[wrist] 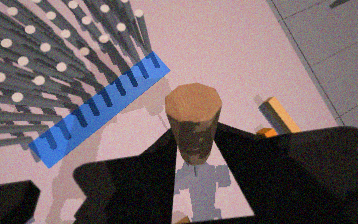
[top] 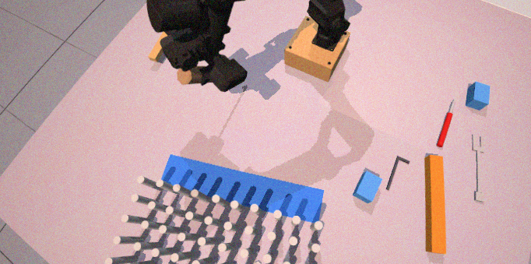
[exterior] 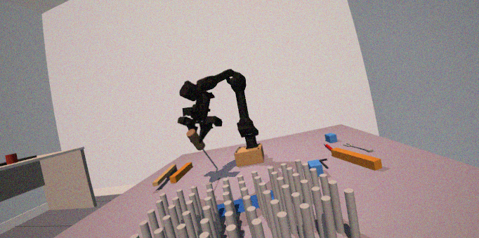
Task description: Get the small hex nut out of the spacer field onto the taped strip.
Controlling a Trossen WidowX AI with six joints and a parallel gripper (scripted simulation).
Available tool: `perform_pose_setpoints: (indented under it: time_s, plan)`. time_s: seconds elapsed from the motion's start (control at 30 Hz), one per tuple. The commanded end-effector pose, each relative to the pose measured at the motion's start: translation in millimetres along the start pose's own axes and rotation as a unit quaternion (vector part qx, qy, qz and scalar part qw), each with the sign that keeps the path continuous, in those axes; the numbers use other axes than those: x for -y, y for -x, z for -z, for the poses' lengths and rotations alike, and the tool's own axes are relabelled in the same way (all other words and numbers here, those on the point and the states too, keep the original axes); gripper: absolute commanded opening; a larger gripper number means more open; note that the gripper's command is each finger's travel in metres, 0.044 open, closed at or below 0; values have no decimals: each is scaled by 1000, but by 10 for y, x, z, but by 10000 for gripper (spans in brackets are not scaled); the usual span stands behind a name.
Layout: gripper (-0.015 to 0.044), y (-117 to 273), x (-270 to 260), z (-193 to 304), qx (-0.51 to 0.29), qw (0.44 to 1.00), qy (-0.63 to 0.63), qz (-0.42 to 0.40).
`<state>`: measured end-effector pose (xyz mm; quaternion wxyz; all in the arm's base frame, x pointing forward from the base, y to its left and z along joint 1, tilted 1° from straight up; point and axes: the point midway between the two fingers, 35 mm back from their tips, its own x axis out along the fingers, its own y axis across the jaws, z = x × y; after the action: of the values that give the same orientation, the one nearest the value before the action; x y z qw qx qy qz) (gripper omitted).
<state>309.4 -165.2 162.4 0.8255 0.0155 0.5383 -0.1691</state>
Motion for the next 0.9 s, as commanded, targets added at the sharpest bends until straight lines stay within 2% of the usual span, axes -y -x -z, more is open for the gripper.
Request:
perform_pose_setpoints:
  time_s: [0.0, 0.43, 0.87]
  plan:
    - [0, 52, -92, 17, 6, 998, -63, -11]
    - [0, 139, -360, 125, 0, 965, -260, -44]
    - [0, 232, -607, 250, -19, 892, -446, -72]
